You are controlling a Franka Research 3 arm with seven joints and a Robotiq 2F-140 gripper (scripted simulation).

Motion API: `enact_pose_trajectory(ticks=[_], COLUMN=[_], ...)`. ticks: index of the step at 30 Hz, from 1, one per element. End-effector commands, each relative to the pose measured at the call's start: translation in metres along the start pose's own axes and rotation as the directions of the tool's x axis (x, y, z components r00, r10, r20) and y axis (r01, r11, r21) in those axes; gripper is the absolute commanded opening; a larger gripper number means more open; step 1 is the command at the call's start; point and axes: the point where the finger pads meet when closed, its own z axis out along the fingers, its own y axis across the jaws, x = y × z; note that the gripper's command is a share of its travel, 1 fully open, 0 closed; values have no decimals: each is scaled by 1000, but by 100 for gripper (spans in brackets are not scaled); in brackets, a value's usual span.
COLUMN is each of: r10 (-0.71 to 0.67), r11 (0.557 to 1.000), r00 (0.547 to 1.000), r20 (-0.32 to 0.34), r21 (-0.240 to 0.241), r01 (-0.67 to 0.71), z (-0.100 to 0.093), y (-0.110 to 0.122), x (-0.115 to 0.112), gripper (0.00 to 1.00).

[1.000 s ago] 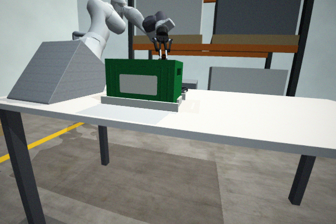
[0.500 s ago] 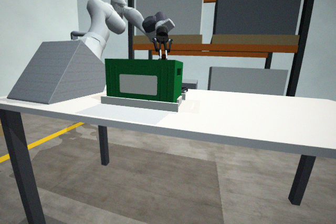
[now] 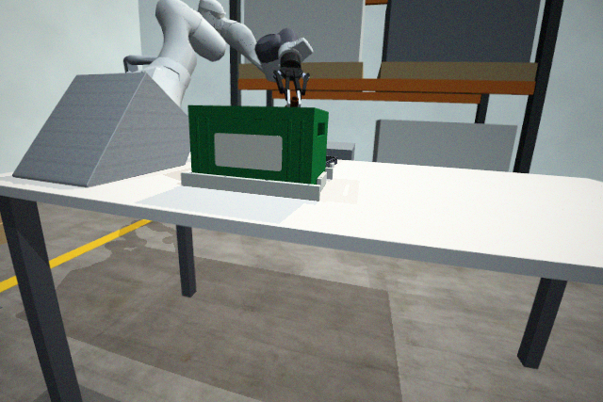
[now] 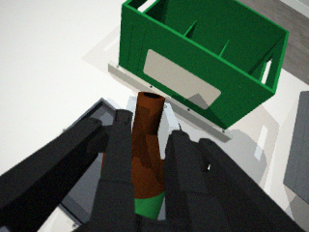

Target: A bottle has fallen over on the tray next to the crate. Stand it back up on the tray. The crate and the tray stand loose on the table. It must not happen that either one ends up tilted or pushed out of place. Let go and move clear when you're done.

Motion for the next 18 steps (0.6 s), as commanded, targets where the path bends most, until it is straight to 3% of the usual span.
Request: enact_pose_trajectory(ticks=[1,18], r10=[29,29], r11=[1000,1000], r00=[999,996], r20=[-25,-87], r21=[-2,0], r01=[-29,-29], z=[-1,0], y=[0,0], x=[1,0], gripper=[0,0])
